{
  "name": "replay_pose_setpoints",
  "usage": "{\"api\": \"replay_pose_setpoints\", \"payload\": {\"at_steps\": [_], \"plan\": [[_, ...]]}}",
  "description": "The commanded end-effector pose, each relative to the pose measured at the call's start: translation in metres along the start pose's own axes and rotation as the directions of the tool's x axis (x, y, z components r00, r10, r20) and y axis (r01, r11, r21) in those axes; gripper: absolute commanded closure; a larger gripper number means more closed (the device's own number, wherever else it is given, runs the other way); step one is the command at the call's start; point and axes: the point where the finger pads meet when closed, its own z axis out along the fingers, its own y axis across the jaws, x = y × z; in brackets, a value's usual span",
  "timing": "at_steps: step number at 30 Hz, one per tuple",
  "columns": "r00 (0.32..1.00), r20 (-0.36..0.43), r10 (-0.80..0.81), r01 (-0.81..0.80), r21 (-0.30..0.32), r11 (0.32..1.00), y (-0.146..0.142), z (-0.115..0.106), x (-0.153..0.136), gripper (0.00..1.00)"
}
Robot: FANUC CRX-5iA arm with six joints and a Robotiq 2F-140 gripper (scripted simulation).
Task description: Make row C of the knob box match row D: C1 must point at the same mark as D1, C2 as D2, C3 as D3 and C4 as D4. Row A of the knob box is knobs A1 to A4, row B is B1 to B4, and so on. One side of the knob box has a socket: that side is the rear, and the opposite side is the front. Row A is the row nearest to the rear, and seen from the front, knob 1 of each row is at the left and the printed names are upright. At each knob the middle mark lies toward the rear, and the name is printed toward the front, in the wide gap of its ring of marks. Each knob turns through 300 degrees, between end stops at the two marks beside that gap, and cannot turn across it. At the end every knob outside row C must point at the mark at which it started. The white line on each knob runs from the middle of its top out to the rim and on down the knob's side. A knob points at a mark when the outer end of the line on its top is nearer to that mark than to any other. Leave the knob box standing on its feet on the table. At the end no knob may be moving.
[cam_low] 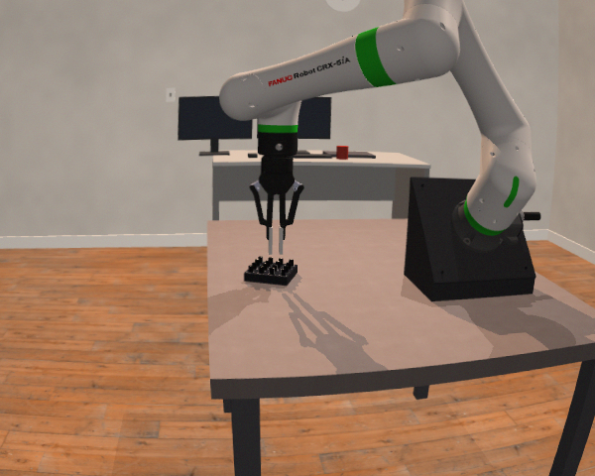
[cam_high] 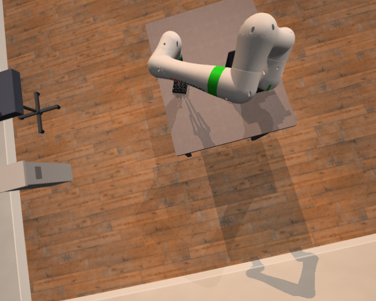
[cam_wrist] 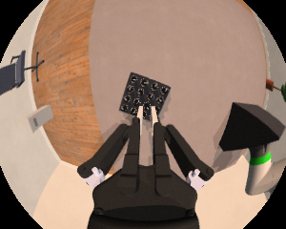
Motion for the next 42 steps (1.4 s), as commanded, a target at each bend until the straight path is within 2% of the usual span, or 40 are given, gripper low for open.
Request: {"api": "replay_pose_setpoints", "payload": {"at_steps": [1,4,10,42], "plan": [[1.000,0.000,0.000,0.000,0.000,1.000,0.000,0.000,0.000,0.88],[1.000,0.000,0.006,-0.006,0.000,1.000,0.002,-0.002,0.000,0.88],[0.997,0.000,0.080,-0.080,0.000,0.997,0.025,-0.019,-0.008,0.88],[0.997,0.000,0.081,-0.081,0.000,0.997,0.025,-0.019,-0.008,0.88]]}}
